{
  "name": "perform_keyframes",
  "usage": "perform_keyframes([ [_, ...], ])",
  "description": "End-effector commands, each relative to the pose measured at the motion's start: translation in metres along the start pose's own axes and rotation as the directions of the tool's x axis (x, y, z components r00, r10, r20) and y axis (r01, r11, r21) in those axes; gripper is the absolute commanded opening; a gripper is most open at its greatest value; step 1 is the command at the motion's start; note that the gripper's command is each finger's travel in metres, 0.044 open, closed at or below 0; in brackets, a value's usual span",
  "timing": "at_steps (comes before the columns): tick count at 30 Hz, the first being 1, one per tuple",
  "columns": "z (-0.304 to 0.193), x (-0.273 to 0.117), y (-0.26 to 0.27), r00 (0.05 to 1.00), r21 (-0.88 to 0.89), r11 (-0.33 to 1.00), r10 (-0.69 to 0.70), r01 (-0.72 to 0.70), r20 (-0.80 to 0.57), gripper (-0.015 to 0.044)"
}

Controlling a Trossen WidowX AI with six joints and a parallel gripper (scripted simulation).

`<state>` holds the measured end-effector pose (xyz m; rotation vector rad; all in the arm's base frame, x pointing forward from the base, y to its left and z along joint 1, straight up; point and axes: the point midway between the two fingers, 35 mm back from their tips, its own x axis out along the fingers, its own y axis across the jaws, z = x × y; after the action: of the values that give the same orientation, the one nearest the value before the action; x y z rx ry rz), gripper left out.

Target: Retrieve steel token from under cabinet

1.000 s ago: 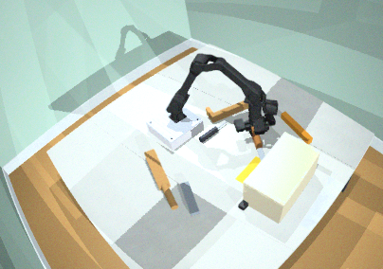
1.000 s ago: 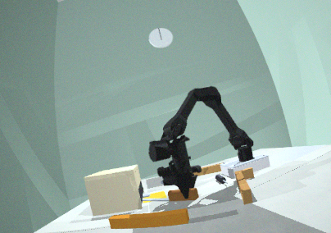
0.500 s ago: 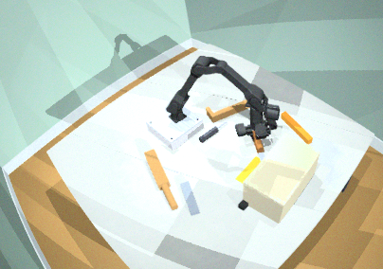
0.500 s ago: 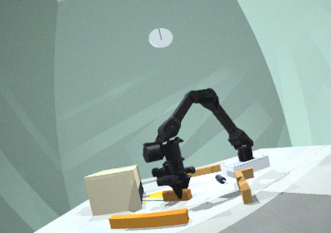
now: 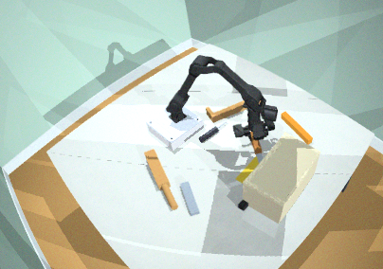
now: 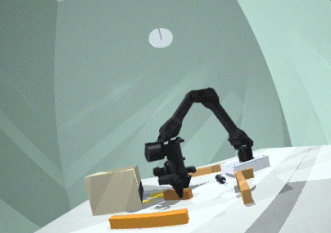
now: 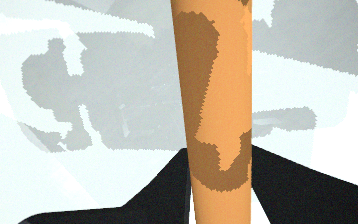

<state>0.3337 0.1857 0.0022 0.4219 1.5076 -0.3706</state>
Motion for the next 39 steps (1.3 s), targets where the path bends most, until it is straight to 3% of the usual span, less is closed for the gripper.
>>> perform_keyframes([
  [1, 0.001, 0.001, -0.006, 1.0, 0.003, 1.0, -0.006, 0.006, 0.001, 0.0],
  [16, -0.002, 0.001, -0.017, 1.0, 0.003, 1.0, -0.007, 0.007, 0.001, 0.0],
  [39, -0.045, 0.002, -0.014, 1.0, 0.003, 1.0, -0.006, 0.006, -0.003, 0.0],
])
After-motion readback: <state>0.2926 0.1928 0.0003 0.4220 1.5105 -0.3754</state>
